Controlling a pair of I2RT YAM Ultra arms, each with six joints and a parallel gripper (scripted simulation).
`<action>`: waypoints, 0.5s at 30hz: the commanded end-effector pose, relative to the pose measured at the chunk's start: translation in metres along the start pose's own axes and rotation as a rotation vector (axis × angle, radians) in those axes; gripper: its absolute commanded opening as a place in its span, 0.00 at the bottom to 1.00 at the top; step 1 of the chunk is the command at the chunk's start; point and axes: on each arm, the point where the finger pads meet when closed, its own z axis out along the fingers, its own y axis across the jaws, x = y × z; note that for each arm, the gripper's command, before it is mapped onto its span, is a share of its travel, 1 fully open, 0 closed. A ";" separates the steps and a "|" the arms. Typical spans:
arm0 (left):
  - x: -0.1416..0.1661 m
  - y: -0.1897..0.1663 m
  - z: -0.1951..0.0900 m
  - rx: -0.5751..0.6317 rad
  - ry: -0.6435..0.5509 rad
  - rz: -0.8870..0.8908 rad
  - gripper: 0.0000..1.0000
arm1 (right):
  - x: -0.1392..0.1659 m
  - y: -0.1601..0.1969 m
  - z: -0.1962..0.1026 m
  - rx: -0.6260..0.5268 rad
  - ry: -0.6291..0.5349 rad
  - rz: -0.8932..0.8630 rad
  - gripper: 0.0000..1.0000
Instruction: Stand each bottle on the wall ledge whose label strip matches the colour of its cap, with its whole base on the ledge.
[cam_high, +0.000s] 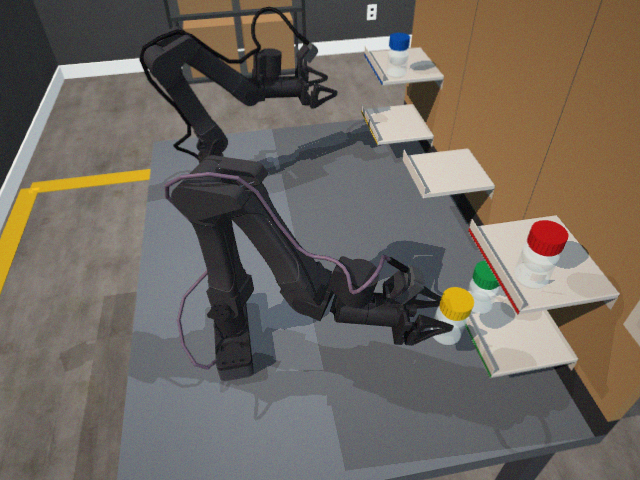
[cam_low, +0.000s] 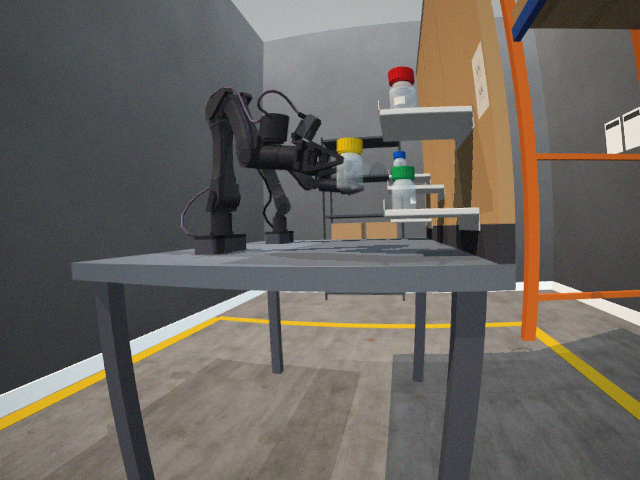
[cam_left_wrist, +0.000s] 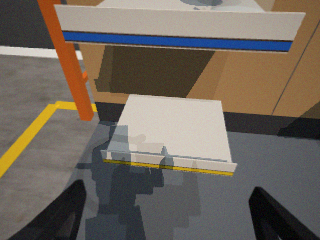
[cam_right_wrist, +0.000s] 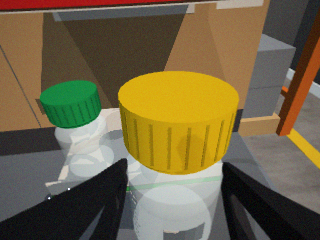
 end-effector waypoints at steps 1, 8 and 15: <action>0.006 -0.013 -0.006 -0.008 0.047 0.010 1.00 | -0.026 0.001 -0.004 -0.002 -0.080 -0.035 0.49; -0.022 -0.098 -0.011 0.107 0.032 0.036 1.00 | -0.026 0.001 -0.004 -0.002 -0.080 -0.035 0.49; -0.035 -0.213 -0.014 0.330 0.057 0.075 1.00 | -0.026 0.001 -0.004 -0.002 -0.080 -0.035 0.49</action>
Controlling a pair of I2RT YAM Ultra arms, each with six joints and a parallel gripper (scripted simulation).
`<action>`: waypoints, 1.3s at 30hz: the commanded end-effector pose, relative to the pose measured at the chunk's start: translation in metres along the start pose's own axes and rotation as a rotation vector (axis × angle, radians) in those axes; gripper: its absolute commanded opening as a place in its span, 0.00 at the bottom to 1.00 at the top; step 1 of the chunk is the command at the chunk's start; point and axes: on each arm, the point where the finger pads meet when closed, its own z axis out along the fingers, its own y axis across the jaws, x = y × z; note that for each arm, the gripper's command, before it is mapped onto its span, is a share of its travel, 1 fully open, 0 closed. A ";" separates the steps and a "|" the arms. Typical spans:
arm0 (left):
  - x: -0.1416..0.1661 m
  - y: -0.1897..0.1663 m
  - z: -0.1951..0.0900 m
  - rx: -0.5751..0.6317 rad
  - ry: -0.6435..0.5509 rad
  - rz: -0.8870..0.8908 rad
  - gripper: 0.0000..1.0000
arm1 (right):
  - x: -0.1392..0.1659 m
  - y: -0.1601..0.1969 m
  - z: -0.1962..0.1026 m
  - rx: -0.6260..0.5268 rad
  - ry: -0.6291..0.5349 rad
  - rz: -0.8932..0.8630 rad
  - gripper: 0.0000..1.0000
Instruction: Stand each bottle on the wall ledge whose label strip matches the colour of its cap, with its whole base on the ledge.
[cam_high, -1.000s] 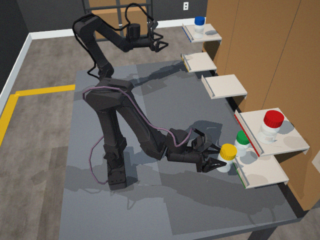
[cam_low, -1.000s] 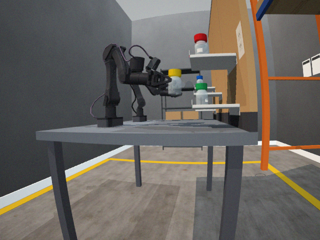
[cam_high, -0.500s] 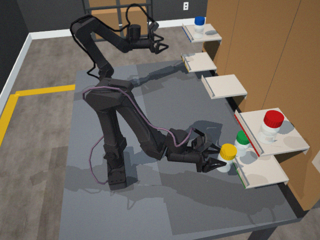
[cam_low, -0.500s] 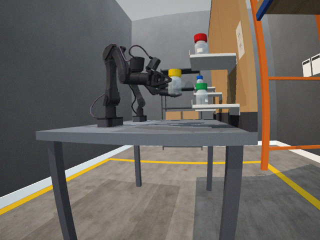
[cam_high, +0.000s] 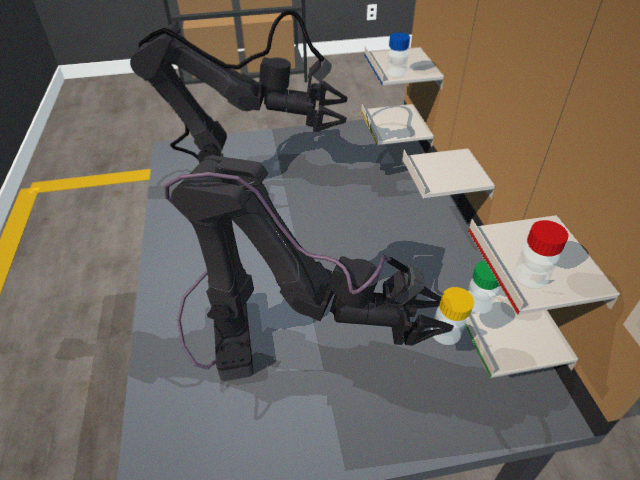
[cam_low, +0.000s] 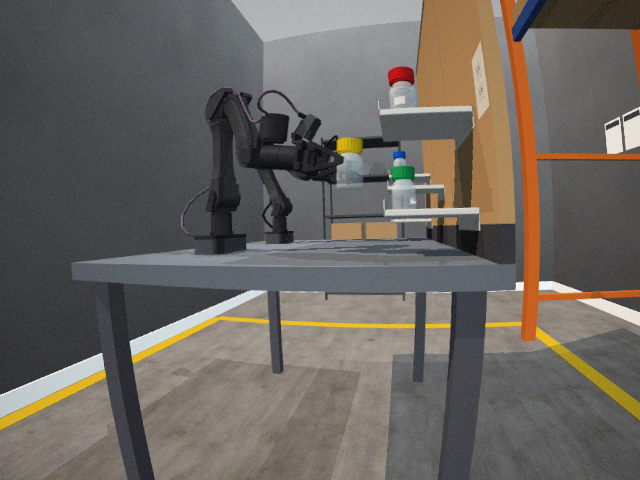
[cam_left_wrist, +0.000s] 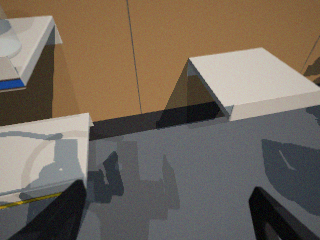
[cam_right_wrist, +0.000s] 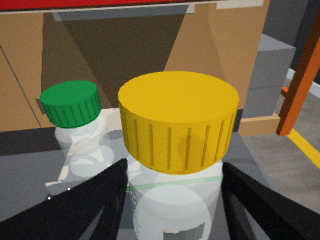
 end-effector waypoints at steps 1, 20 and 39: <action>-0.007 -0.022 0.017 -0.006 0.046 -0.007 1.00 | -0.026 0.001 -0.004 -0.002 -0.080 -0.035 0.49; -0.050 -0.327 0.062 0.611 0.134 0.120 1.00 | -0.026 0.001 -0.004 -0.002 -0.080 -0.035 0.49; -0.089 -0.410 0.082 0.739 0.084 0.121 1.00 | -0.026 0.001 -0.004 -0.002 -0.080 -0.035 0.49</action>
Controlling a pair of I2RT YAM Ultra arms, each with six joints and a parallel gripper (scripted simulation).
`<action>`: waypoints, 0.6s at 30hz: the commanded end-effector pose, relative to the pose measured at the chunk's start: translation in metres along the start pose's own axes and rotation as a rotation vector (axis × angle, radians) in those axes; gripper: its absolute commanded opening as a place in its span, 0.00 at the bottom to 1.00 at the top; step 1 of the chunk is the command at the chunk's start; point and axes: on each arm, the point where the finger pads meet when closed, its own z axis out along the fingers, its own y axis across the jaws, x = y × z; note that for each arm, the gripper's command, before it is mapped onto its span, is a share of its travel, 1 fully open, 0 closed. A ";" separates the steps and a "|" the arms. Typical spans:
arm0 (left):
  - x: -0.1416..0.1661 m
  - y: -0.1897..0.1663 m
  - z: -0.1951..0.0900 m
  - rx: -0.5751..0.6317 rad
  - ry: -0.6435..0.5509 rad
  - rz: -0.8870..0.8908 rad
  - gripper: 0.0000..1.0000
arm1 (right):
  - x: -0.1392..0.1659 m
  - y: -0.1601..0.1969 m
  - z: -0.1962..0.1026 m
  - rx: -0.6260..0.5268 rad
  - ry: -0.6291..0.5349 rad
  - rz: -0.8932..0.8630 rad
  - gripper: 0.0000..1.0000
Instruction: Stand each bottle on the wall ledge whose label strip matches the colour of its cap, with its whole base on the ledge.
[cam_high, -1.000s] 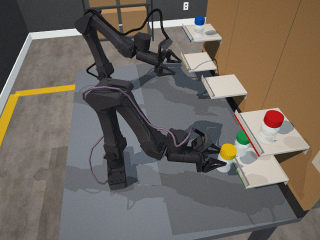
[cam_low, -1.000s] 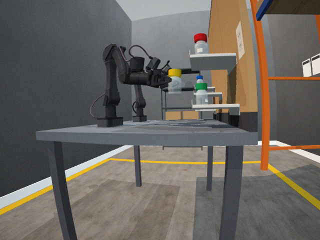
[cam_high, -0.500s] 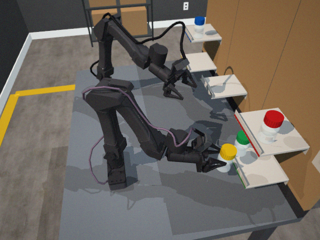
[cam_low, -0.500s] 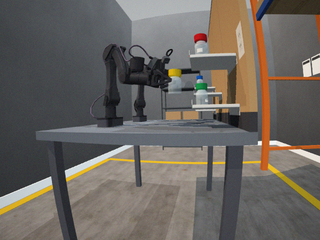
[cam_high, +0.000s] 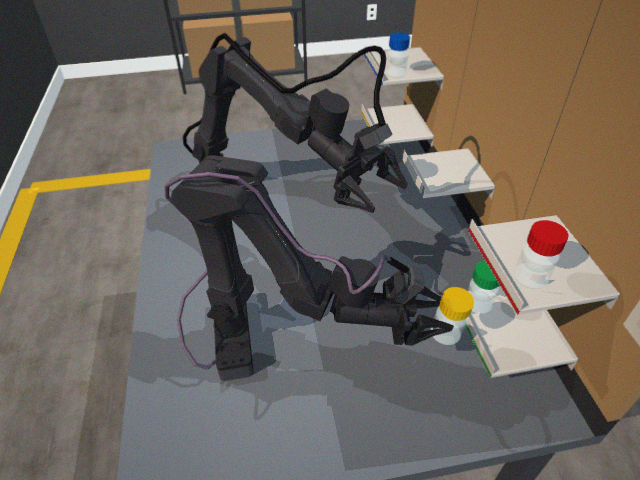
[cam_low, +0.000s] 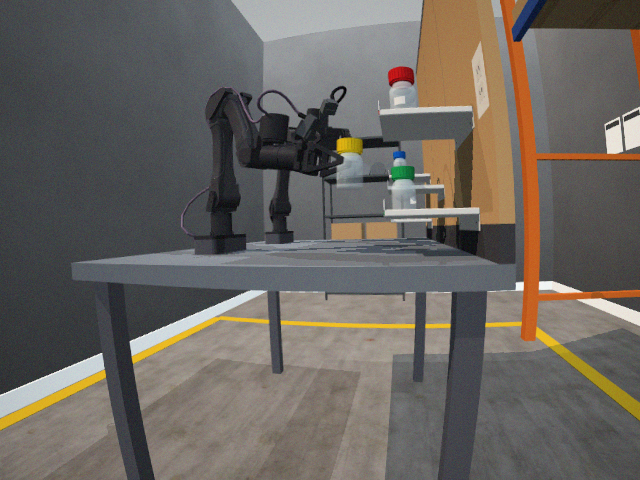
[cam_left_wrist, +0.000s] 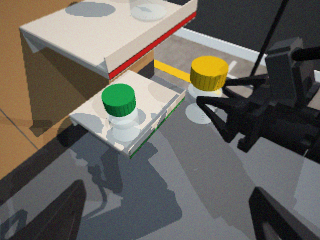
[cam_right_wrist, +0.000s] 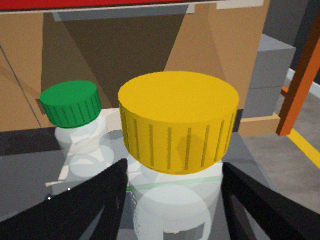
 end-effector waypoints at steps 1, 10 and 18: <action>-0.008 -0.008 0.002 0.018 -0.003 0.002 1.00 | -0.026 0.001 -0.004 -0.002 -0.080 -0.035 0.49; -0.003 0.006 -0.013 -0.007 0.049 -0.005 1.00 | -0.026 0.001 -0.004 -0.002 -0.080 -0.035 0.49; -0.017 0.039 -0.080 -0.067 0.114 -0.029 1.00 | -0.026 0.001 -0.004 -0.002 -0.080 -0.035 0.49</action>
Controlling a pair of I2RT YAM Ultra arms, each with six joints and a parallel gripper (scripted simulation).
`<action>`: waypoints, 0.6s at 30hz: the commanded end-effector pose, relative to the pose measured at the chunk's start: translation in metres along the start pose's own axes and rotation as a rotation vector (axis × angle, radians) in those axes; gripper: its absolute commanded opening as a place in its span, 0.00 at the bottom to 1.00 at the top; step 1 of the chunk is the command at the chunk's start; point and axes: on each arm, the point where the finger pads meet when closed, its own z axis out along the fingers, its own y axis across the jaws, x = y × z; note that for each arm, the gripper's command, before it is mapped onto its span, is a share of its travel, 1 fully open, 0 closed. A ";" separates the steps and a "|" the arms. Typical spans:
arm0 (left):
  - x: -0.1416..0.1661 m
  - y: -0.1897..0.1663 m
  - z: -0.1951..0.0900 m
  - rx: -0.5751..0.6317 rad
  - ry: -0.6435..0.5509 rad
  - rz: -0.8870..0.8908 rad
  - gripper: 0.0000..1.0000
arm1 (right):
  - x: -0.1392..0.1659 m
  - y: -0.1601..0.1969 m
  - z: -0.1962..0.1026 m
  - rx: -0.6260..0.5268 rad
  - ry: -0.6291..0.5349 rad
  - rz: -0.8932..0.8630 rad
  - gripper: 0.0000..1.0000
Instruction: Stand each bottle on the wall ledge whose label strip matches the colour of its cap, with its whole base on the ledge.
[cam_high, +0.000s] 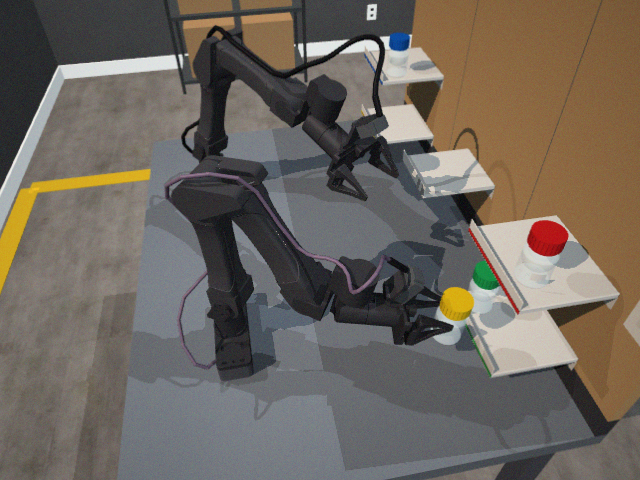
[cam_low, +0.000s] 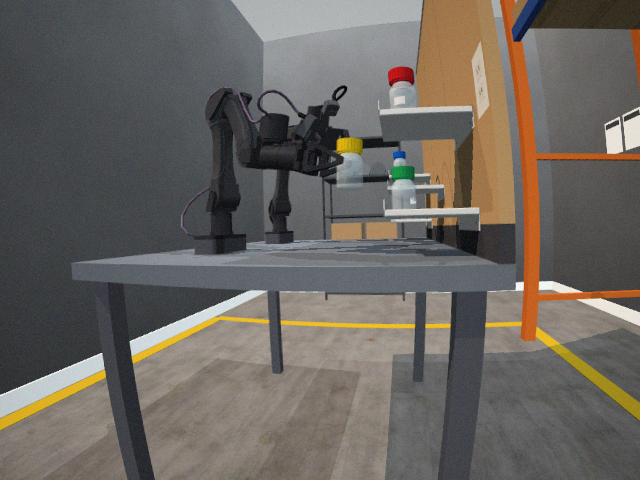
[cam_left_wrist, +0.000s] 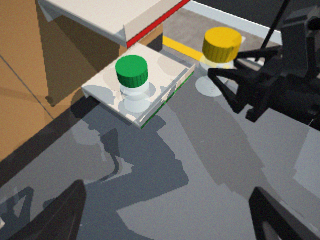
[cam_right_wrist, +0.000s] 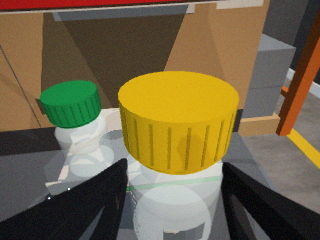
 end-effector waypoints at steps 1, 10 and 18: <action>-0.021 0.033 -0.066 -0.062 0.012 -0.028 1.00 | -0.026 0.001 -0.004 -0.002 -0.080 -0.035 0.49; -0.021 0.073 -0.199 -0.168 0.027 -0.072 1.00 | -0.026 0.001 -0.004 -0.002 -0.080 -0.035 0.49; -0.010 0.080 -0.301 -0.249 -0.024 -0.095 1.00 | -0.026 0.001 -0.004 -0.002 -0.080 -0.035 0.49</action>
